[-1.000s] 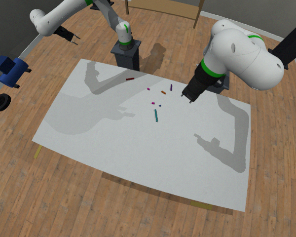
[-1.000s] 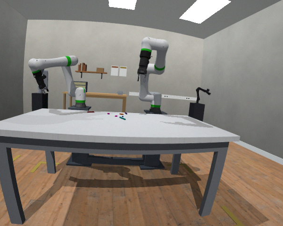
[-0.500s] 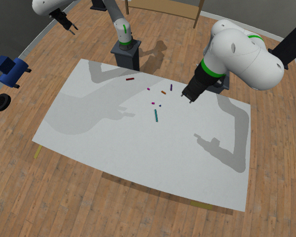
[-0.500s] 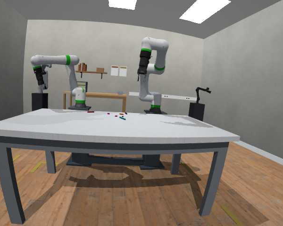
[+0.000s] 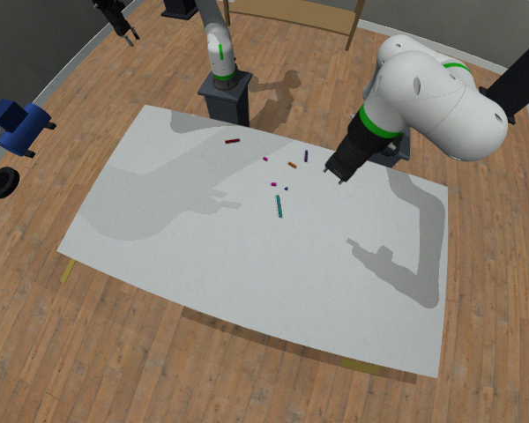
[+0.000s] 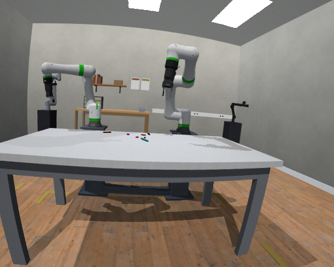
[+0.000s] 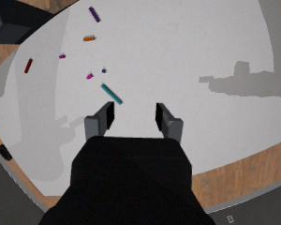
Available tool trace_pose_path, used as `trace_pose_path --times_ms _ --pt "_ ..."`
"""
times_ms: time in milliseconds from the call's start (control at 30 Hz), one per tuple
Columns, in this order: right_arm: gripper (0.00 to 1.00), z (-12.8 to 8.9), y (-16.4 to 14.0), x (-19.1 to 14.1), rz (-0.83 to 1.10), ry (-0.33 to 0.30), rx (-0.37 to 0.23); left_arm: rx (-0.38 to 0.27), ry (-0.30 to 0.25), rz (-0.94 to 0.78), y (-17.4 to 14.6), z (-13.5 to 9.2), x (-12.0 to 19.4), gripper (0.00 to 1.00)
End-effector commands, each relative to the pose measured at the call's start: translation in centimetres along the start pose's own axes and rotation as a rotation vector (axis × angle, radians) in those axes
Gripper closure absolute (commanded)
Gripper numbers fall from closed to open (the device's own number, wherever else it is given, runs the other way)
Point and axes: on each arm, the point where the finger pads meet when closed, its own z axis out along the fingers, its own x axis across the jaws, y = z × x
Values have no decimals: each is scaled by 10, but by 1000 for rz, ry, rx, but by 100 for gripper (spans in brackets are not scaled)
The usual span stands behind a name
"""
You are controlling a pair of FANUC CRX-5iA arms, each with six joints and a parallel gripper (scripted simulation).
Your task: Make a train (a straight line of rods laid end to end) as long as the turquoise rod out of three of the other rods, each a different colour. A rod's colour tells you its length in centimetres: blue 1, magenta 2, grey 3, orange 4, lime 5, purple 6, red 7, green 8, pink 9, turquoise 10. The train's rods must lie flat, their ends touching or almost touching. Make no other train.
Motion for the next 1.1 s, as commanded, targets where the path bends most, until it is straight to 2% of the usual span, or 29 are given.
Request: trace_pose_path --times_ms 0,567,1067 --pt "0 -7 8 -20 -24 34 -21 -2 0 0 0 -1 0 0" --pt "0 -22 23 -73 -77 94 -91 -2 0 0 0 -1 0 0" --pt "0 -27 26 -90 -93 108 -116 -2 0 0 0 -1 0 0"
